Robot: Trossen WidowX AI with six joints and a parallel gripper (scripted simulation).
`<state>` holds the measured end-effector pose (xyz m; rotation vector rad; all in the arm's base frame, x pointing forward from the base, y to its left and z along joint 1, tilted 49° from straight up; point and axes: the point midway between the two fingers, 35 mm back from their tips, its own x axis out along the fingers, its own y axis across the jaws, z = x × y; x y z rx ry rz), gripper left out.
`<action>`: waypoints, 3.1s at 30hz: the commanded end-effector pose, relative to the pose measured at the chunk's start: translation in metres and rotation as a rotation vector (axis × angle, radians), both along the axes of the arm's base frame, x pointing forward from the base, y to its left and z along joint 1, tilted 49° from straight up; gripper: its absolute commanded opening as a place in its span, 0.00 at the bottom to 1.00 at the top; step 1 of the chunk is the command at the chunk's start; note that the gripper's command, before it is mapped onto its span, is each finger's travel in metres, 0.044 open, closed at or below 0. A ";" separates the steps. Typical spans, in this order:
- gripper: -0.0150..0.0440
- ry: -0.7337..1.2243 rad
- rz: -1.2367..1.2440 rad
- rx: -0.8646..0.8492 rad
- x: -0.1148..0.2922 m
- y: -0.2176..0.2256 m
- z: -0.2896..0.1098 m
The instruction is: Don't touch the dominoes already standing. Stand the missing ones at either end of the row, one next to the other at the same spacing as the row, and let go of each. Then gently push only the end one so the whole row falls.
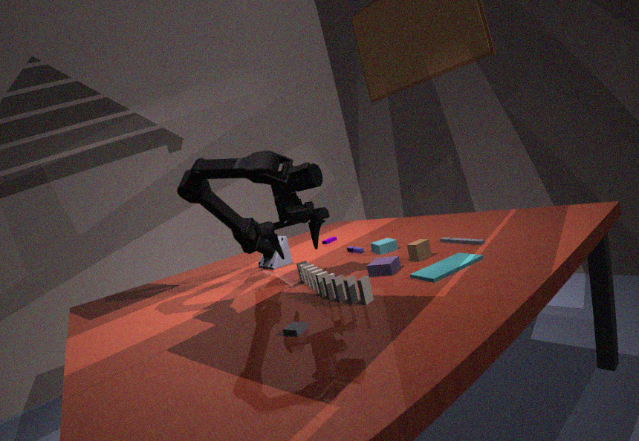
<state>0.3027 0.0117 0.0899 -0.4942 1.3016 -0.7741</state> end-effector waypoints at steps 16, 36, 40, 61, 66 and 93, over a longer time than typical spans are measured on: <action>0.64 0.463 0.457 -0.043 -0.022 0.049 0.037; 0.25 1.164 1.005 -0.106 -0.042 0.024 0.008; 0.25 1.164 1.005 -0.106 -0.042 0.024 0.008; 0.25 1.164 1.005 -0.106 -0.042 0.024 0.008; 0.25 1.164 1.005 -0.106 -0.042 0.024 0.008; 0.25 1.163 1.004 -0.109 -0.037 -0.037 -0.044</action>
